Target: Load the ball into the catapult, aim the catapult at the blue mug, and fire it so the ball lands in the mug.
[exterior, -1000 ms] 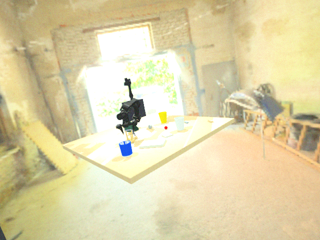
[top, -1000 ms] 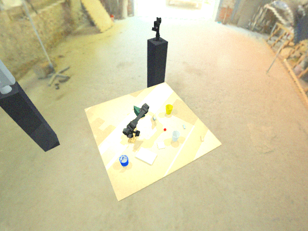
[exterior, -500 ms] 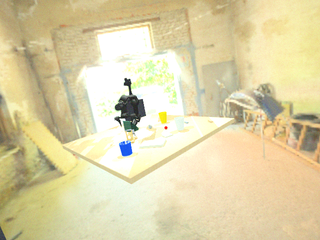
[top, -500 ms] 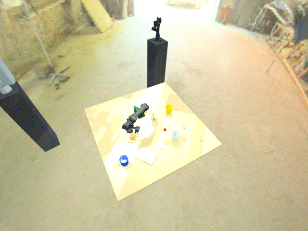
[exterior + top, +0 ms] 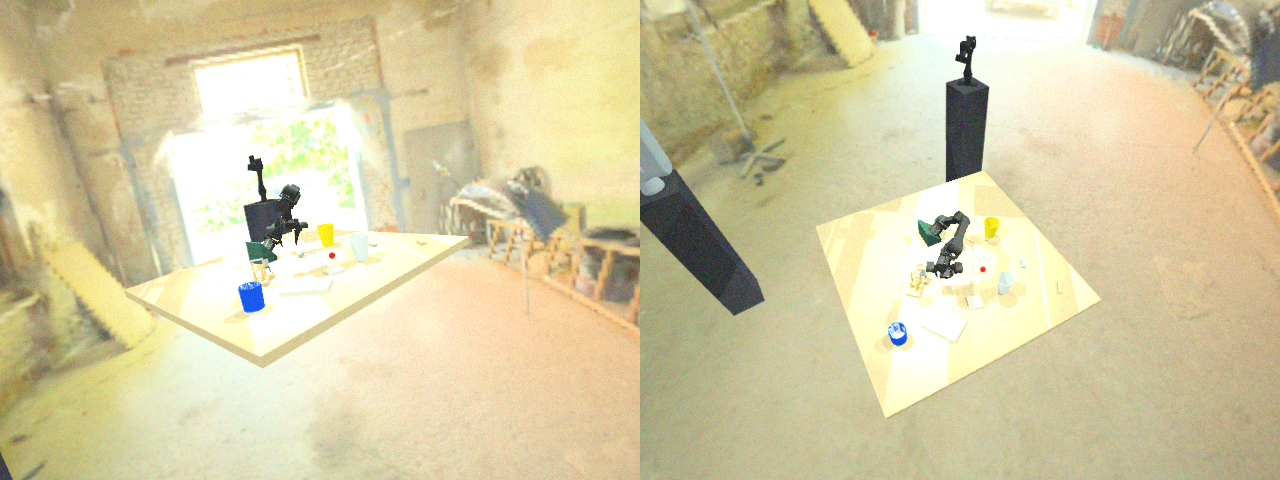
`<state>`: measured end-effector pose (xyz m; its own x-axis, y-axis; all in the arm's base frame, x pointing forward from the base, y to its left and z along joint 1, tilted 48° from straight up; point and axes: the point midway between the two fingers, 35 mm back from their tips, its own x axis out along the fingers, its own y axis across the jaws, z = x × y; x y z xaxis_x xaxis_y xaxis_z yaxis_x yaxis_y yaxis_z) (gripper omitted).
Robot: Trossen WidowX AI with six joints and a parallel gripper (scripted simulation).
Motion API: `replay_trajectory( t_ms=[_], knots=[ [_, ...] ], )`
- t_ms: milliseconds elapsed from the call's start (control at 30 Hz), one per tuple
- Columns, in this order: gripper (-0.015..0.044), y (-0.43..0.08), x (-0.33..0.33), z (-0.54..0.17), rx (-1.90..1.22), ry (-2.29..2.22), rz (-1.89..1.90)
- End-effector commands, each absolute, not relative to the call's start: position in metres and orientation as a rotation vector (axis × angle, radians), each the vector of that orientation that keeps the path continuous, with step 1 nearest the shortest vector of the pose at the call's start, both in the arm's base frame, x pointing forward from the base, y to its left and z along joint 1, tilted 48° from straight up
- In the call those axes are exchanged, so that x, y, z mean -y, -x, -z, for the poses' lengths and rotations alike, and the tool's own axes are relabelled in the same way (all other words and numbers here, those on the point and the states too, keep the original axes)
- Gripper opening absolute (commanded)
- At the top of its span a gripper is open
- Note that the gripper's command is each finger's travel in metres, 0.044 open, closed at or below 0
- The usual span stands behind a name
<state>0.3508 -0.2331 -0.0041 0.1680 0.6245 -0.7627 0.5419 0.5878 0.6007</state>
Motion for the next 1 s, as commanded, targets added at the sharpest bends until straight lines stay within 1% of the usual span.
replay_trajectory(
  t_ms=[0, 200, 367, 433, 967],
  knots=[
    [0.03, -0.377, 0.18, -0.034, -1.461, -0.976, -0.161],
    [0.03, -0.393, 0.087, -0.089, -1.429, -0.869, -0.319],
    [0.03, -0.381, 0.006, -0.13, -1.402, -0.786, -0.474],
    [0.03, -0.375, -0.013, -0.139, -1.395, -0.767, -0.516],
    [0.03, -0.373, -0.025, -0.125, -1.394, -0.764, -0.521]
  ],
)
